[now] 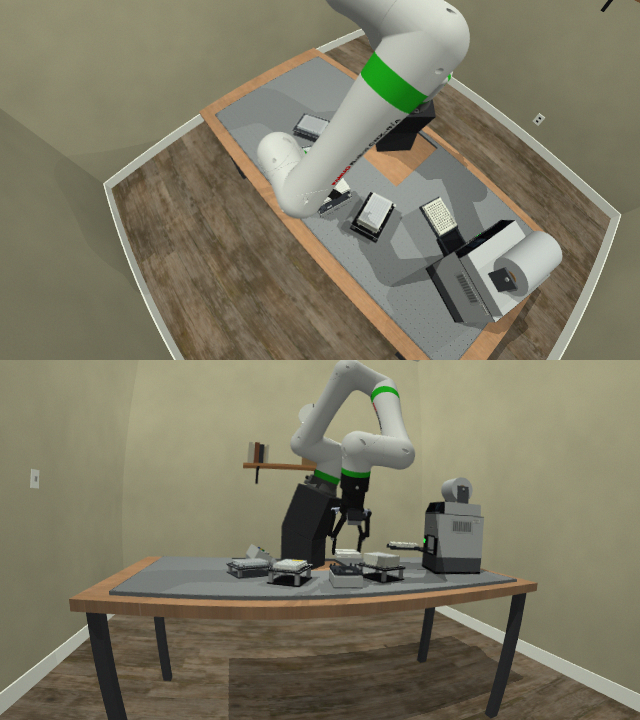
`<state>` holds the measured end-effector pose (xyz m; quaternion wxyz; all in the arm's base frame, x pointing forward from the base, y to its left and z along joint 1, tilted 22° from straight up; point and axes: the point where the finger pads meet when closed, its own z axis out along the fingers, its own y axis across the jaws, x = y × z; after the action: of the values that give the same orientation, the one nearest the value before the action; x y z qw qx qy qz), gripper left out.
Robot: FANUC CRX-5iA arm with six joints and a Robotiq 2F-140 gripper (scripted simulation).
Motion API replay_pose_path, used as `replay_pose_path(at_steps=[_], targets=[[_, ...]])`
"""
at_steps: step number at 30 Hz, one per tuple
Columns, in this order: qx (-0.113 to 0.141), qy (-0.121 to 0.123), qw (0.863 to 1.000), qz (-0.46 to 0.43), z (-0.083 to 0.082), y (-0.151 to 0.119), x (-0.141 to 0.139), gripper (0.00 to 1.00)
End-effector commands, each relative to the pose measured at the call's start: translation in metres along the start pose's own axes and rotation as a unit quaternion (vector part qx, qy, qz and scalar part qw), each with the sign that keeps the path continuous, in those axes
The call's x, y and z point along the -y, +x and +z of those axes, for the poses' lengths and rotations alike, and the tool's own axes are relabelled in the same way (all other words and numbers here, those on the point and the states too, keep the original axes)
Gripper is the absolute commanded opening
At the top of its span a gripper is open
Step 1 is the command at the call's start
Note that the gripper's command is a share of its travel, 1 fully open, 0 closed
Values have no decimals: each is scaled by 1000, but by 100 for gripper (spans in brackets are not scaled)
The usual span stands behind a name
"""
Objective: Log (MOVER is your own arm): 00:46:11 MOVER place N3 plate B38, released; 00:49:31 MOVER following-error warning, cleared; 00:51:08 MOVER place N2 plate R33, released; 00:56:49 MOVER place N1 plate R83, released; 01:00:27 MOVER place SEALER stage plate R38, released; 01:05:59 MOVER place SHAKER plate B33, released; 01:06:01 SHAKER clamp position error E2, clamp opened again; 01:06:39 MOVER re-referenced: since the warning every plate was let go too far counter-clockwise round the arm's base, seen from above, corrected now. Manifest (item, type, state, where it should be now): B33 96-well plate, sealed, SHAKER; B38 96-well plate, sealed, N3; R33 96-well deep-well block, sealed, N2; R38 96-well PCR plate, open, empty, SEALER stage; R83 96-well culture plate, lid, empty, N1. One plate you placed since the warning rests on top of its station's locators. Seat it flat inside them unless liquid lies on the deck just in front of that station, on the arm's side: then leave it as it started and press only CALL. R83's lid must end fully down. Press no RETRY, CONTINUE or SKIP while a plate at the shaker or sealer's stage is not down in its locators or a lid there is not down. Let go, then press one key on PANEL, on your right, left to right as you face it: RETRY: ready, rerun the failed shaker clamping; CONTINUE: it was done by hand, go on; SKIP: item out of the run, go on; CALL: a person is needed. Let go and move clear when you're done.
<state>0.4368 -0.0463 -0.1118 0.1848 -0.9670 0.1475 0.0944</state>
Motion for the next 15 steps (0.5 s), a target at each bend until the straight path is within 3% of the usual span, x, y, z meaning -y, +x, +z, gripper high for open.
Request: replay_pose_path(at_steps=[1, 15], targets=[[-1, 0, 1000, 0, 0, 1, 0, 10], [-1, 0, 1000, 0, 4, 3, 0, 10]])
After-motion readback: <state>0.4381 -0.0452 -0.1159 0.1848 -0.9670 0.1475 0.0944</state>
